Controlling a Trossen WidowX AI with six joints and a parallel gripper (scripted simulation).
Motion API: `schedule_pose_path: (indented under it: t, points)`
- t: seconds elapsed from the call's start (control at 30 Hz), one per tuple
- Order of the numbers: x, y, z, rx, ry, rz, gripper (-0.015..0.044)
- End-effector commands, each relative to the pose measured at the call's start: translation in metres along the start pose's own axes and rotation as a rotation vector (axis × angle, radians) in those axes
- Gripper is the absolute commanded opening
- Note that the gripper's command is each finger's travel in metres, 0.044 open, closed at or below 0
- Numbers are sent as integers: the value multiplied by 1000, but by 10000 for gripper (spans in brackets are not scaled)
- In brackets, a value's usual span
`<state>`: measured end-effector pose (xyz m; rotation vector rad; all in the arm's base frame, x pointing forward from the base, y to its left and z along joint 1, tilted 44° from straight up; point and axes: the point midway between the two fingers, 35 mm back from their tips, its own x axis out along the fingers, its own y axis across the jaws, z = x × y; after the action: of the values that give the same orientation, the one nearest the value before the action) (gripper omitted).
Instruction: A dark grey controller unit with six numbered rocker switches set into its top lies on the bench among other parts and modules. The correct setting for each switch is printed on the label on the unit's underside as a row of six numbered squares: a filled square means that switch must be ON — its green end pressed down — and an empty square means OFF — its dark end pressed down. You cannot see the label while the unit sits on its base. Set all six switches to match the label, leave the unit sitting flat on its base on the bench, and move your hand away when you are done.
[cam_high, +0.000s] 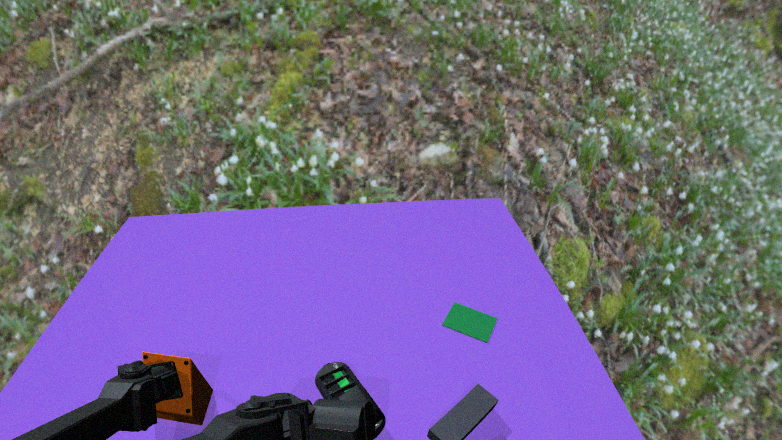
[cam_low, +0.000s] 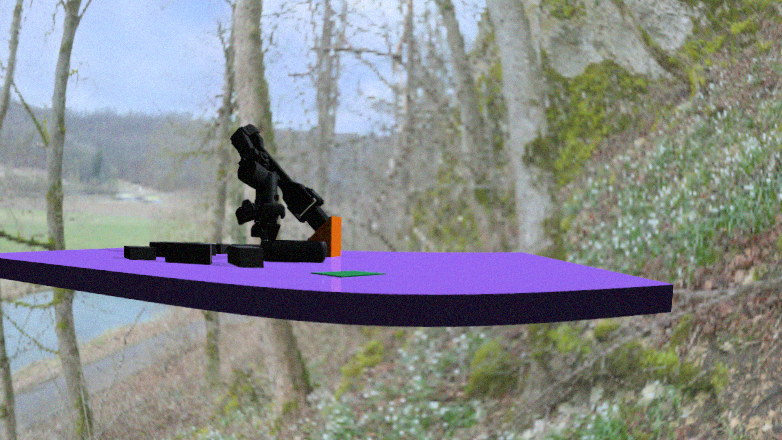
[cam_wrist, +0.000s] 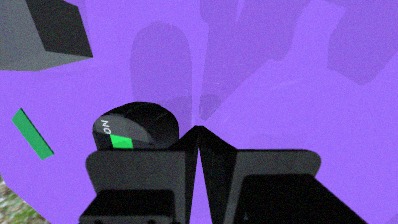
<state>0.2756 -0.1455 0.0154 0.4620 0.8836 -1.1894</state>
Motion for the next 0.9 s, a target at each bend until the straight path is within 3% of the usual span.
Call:
schedule_pose_path:
  t: [0.0, 0.87]
  points:
    - [3, -1, -3, -10, 8, -1, 0]
    - [6, 9, -3, -9, 8, -1, 0]
